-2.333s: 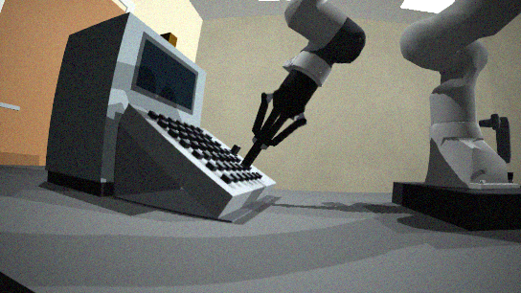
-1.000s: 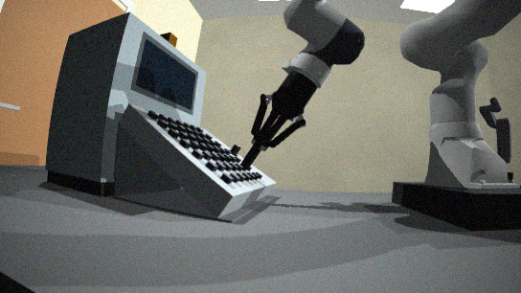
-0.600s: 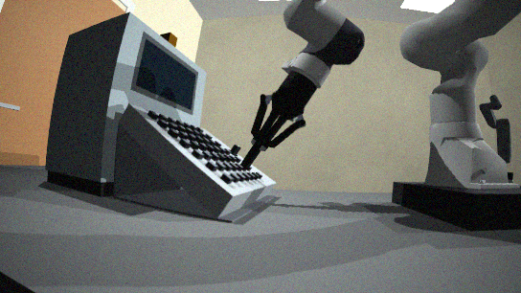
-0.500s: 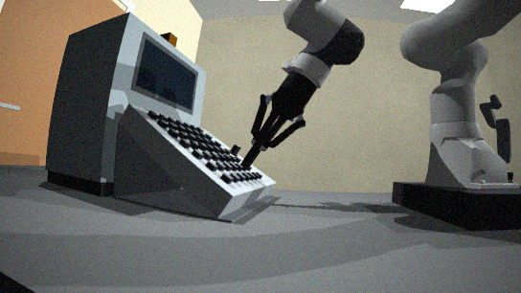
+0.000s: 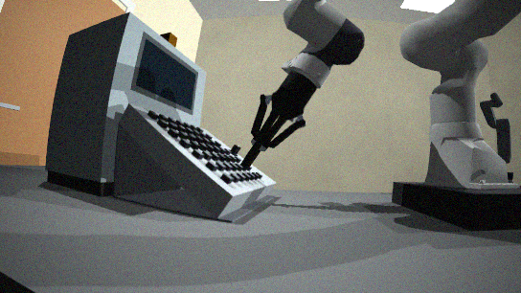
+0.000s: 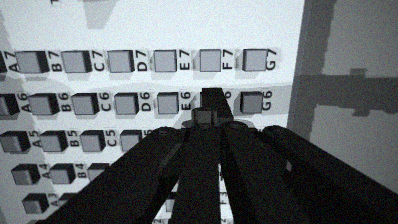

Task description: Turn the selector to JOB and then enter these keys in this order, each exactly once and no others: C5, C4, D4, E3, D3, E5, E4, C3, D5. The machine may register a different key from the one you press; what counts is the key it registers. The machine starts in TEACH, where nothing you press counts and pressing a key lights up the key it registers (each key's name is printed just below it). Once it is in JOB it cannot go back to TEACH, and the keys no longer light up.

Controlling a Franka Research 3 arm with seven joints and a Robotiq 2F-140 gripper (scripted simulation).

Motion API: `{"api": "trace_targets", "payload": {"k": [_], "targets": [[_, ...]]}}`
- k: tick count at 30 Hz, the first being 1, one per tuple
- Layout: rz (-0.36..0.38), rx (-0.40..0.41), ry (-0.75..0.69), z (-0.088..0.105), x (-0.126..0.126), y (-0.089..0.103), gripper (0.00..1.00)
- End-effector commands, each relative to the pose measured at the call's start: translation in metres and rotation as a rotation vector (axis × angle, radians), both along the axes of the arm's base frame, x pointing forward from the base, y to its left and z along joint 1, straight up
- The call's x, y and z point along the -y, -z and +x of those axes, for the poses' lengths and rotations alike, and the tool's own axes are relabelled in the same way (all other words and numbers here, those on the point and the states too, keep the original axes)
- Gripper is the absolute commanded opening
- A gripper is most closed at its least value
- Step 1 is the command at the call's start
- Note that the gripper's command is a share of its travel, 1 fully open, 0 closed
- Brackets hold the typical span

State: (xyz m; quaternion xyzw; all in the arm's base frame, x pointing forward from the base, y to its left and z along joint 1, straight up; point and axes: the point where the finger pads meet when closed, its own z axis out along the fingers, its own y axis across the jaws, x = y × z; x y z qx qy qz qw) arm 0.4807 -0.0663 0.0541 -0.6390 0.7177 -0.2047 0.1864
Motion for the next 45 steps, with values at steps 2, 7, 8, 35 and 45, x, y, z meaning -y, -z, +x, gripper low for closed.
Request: {"api": "trace_targets", "payload": {"k": [2, 7, 8, 35, 45], "targets": [[-0.003, 0.003, -0.002, 0.001, 0.000, 0.000, 0.10], [-0.003, 0.003, -0.002, 0.001, 0.000, 0.000, 0.10], [-0.003, 0.003, -0.002, 0.001, 0.000, 0.000, 0.10], [-0.003, 0.003, -0.002, -0.013, -0.001, -0.023, 0.10], [-0.003, 0.003, -0.002, -0.016, -0.001, -0.028, 0.10]]}}
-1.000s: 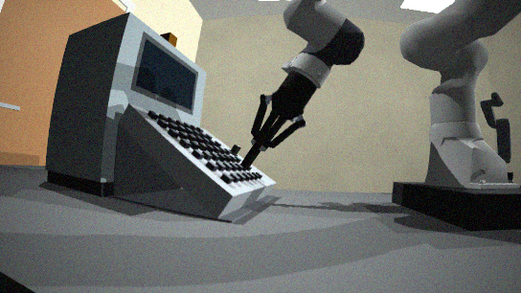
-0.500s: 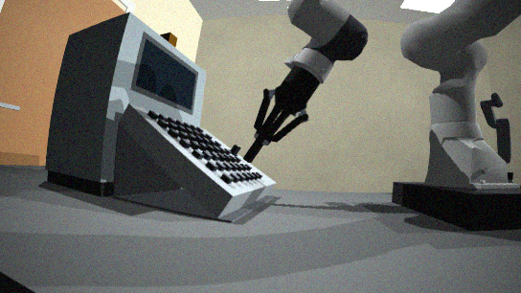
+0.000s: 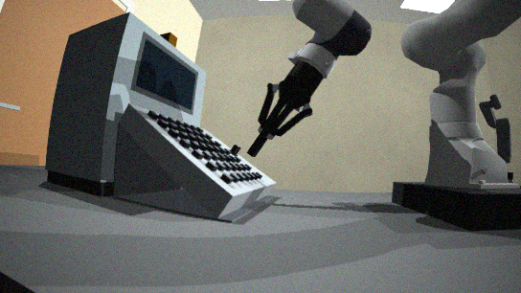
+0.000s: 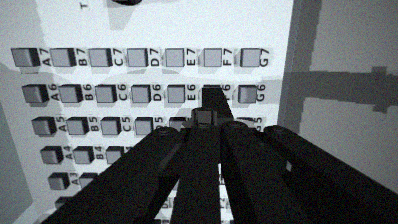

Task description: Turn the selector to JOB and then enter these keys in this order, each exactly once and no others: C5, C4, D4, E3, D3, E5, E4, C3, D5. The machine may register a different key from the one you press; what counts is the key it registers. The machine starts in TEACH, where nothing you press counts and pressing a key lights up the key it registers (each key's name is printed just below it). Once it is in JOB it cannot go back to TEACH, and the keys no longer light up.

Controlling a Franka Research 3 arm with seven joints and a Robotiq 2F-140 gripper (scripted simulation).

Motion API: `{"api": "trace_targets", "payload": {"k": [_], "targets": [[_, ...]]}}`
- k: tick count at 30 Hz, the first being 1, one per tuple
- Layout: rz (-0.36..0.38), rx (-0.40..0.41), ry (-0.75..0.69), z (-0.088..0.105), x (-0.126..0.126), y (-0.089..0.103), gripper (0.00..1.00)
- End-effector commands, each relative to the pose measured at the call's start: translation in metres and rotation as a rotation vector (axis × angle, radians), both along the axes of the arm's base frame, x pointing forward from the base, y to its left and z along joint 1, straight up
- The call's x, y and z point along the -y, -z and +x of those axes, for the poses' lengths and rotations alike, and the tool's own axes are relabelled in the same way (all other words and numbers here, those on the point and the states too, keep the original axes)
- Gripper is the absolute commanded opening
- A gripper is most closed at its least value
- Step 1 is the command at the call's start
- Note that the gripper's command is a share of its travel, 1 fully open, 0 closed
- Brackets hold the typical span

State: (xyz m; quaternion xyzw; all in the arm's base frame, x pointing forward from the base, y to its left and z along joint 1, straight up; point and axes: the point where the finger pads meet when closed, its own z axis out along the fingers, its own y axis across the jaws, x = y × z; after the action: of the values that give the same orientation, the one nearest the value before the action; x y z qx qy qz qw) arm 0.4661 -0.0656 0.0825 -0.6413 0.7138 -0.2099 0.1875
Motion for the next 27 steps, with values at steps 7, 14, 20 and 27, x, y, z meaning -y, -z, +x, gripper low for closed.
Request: {"api": "trace_targets", "payload": {"k": [7, 14, 20, 27], "targets": [[0.006, -0.005, 0.005, -0.002, -0.003, 0.000, 0.10], [0.006, -0.005, 0.005, 0.001, -0.027, 0.000, 0.10], [0.006, -0.005, 0.005, 0.002, -0.035, 0.000, 0.10], [0.006, -0.005, 0.005, 0.003, -0.034, 0.002, 0.10]]}}
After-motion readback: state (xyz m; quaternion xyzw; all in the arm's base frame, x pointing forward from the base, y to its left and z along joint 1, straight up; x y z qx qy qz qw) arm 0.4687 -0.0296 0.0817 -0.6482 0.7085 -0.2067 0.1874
